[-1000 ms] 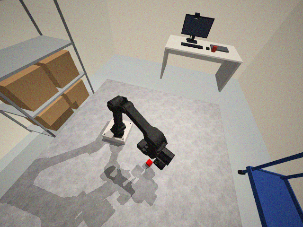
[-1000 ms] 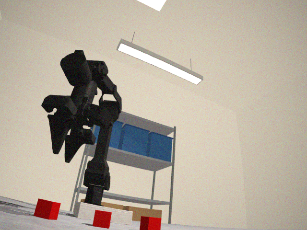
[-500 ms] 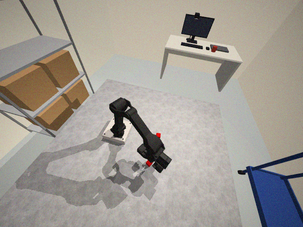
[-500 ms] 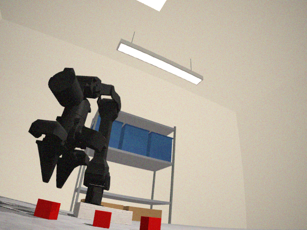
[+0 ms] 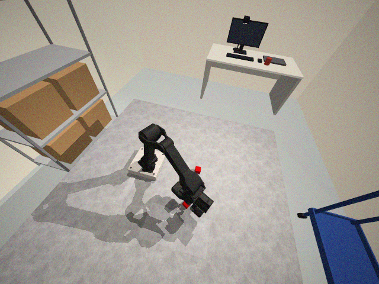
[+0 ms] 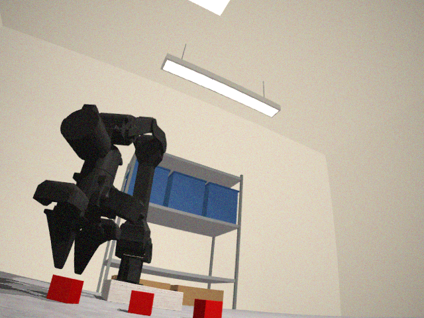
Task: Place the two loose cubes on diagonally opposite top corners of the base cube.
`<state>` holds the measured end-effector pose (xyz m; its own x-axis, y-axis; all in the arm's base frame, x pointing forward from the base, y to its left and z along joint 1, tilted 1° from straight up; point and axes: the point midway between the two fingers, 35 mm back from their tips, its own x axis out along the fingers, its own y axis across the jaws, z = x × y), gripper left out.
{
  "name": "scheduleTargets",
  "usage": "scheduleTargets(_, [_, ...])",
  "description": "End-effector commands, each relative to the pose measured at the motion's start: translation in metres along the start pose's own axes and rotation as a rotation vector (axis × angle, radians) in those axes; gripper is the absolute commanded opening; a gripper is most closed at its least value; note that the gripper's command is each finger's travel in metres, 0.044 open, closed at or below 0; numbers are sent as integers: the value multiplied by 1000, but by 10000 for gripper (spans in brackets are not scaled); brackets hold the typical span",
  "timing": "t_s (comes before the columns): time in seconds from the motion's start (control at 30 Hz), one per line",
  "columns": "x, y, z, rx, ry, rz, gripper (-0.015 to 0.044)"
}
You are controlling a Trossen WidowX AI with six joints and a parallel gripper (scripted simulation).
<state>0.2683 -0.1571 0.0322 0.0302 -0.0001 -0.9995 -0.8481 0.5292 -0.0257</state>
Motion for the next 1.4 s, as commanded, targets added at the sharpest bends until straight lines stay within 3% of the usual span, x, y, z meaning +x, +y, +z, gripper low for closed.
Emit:
scheduleTargets(0.0, [10, 3, 0, -4, -3, 12, 265])
scheduleTargets(0.37, [26, 4, 0, -4, -3, 12, 265])
scheduleTargets(0.57, [26, 4, 0, -4, -3, 12, 107])
scheduleTargets(1.37, [-34, -4, 0, -4, -3, 11, 105])
